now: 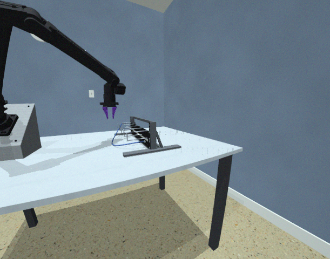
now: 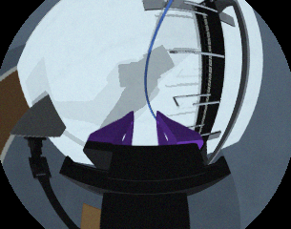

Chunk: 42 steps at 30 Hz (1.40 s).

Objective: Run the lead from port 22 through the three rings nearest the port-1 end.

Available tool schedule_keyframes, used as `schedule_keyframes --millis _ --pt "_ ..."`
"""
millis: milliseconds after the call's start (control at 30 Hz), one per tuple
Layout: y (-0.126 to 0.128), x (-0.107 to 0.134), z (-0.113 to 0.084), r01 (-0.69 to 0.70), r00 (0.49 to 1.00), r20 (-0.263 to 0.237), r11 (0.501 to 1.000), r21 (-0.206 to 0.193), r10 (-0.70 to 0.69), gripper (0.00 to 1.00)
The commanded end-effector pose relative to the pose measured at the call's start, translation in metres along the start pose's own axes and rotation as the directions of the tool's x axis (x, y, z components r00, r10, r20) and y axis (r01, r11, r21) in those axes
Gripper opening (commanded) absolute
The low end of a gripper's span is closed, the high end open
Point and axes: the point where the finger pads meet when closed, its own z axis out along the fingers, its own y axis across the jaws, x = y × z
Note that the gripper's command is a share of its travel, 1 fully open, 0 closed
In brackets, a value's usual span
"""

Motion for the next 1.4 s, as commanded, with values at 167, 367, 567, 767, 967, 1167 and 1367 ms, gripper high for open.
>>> schedule_keyframes --millis 167,367,567,767,967,1167,1367 --pt "-0.011 -0.009 -0.024 -0.014 1.000 0.024 0.999 0.052 0.013 0.32" --pt "-0.011 -0.009 -0.024 -0.014 1.000 0.024 0.999 0.052 0.013 0.32" --pt "-0.009 -0.010 -0.020 -0.011 1.000 0.023 0.999 0.049 0.010 0.32" --pt "-0.003 -0.001 0.007 -0.003 1.000 0.005 1.000 0.005 0.003 0.32" --pt "-0.003 0.000 0.020 -0.004 1.000 0.004 1.000 0.004 0.004 0.32" --pt "-0.003 0.000 0.032 -0.004 1.000 0.004 1.000 0.005 0.004 0.32" --pt "-0.002 -0.001 0.056 -0.001 1.000 0.002 1.000 0.002 0.001 0.32"
